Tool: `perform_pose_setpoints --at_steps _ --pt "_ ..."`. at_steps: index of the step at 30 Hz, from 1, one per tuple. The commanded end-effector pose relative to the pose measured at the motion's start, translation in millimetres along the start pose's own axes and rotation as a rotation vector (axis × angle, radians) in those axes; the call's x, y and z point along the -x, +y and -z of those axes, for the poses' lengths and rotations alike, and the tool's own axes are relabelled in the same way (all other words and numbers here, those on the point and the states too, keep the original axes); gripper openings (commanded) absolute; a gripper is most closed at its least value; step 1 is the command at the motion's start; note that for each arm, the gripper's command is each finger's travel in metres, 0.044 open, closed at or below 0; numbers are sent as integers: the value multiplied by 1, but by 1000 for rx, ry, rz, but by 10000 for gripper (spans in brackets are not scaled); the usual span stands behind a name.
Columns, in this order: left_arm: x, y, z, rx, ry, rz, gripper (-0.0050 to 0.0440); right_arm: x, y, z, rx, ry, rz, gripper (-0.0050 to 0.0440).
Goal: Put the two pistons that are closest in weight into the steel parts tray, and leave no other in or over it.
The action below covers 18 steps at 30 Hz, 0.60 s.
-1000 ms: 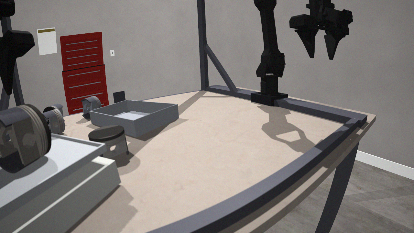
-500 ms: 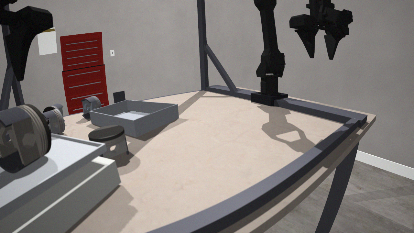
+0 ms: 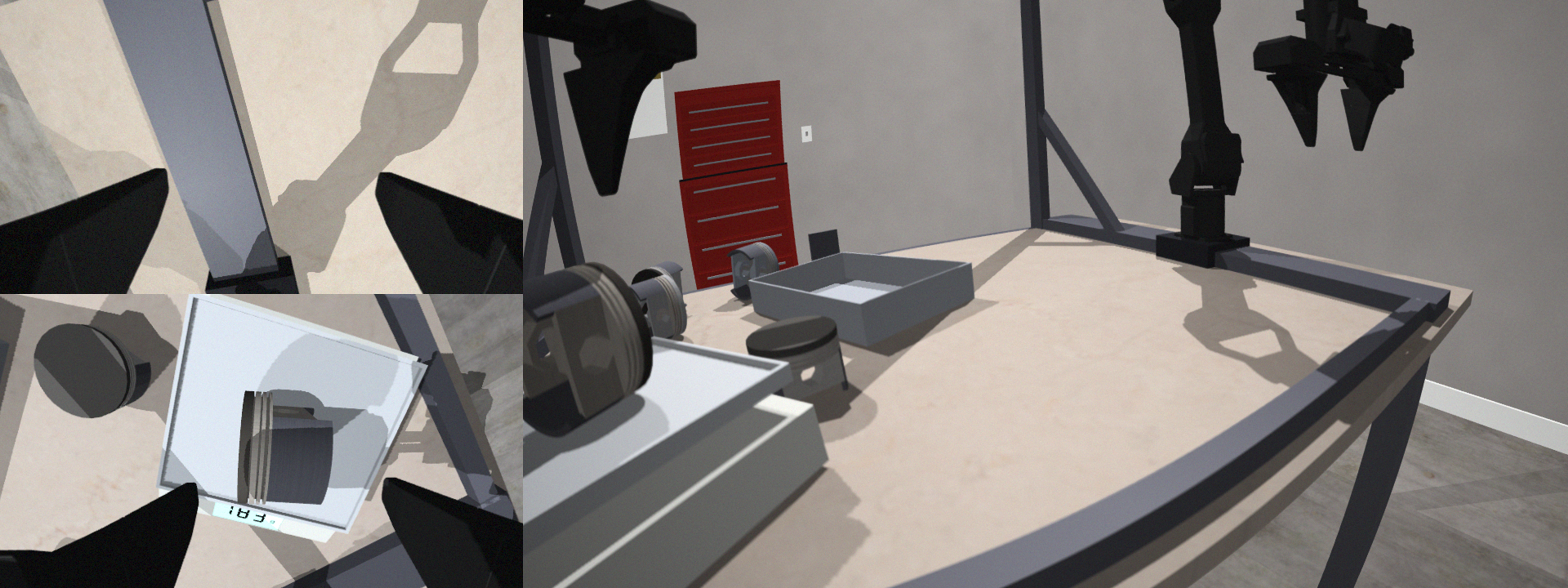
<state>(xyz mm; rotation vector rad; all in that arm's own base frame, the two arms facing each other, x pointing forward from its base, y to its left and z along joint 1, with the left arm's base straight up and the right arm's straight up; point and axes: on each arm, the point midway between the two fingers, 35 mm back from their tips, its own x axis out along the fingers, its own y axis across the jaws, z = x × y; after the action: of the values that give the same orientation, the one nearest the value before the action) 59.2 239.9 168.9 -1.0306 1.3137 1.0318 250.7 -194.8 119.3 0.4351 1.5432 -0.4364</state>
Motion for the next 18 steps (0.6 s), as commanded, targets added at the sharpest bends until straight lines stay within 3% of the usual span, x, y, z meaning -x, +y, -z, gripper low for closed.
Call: perform_pose_setpoints --at_steps 1,18 --pt "5 0 -4 -2 -18 1 400 8 1 -7 90 -13 9 378" --pt "5 0 -4 -2 -18 1 400 8 1 -7 485 50 35 378"
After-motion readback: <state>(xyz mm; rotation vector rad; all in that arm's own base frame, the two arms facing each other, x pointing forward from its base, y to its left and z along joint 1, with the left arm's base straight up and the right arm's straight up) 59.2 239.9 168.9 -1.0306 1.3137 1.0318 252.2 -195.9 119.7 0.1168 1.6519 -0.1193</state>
